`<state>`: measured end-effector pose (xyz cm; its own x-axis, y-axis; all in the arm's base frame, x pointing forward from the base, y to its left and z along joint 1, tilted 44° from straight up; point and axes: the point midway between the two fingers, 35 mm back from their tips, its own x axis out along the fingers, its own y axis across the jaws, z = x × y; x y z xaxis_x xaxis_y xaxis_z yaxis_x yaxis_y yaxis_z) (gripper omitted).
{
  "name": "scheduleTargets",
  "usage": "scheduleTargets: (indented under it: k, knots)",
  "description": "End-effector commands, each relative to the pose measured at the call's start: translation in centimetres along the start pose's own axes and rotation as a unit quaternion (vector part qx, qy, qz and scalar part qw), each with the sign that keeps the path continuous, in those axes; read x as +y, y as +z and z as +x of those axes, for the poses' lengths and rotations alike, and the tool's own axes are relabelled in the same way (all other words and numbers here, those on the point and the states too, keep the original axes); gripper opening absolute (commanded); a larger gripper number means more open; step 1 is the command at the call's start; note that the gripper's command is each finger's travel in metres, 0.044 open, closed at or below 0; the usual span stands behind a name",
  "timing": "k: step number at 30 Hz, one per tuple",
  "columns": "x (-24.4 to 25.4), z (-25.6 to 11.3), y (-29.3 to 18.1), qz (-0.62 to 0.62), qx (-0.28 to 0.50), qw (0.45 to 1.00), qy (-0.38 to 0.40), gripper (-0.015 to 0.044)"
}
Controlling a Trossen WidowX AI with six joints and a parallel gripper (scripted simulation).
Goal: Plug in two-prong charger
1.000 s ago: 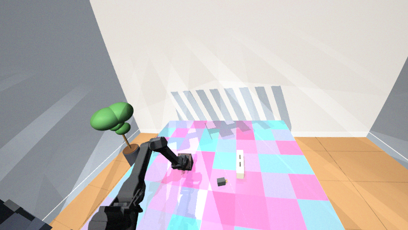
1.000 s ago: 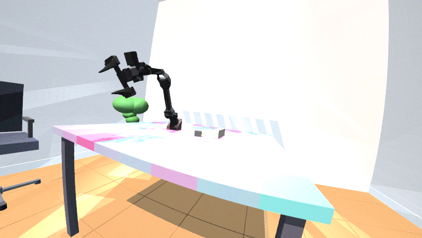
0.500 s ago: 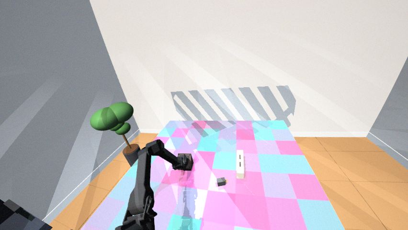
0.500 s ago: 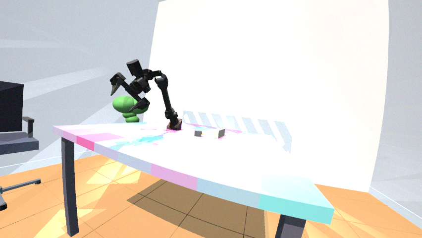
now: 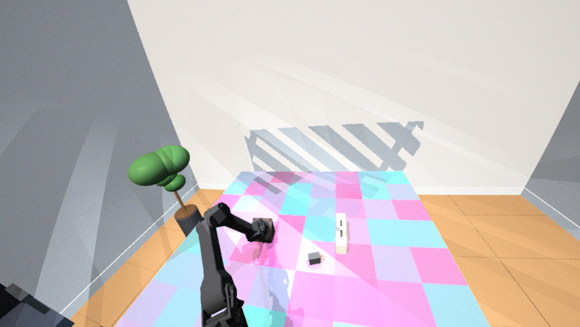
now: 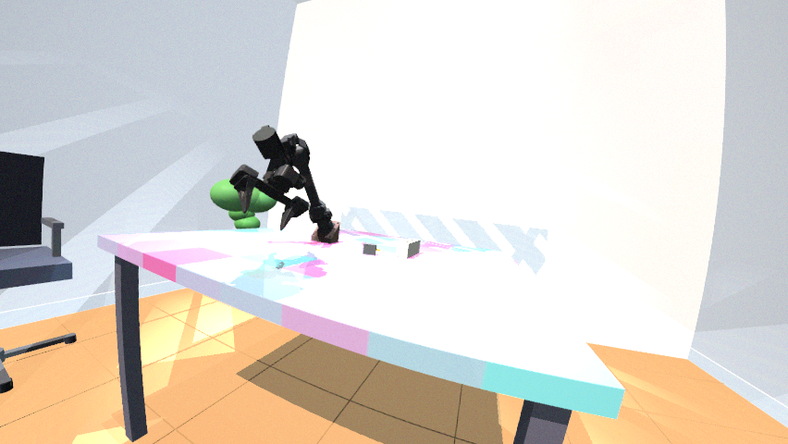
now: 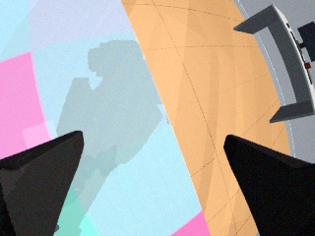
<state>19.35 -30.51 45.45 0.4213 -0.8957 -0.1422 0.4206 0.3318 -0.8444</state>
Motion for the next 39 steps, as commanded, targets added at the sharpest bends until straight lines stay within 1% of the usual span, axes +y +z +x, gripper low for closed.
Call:
scheduleTargets:
  k: [1, 10, 19, 28, 39]
  knots:
    - [2.8, 0.7, 0.5, 0.011, 0.007, 0.999, 0.038, 0.044]
    - [8.4, 1.4, 1.4, 0.022, 0.024, 0.993, 0.109, 0.044]
    - [14.0, 1.3, 2.0, 0.023, 0.051, 0.983, 0.174, 0.044]
    - [19.4, 0.3, 2.4, 0.01, 0.081, 0.97, 0.23, 0.044]
    - [25.4, -1.8, 2.3, -0.025, 0.118, 0.951, 0.284, 0.044]
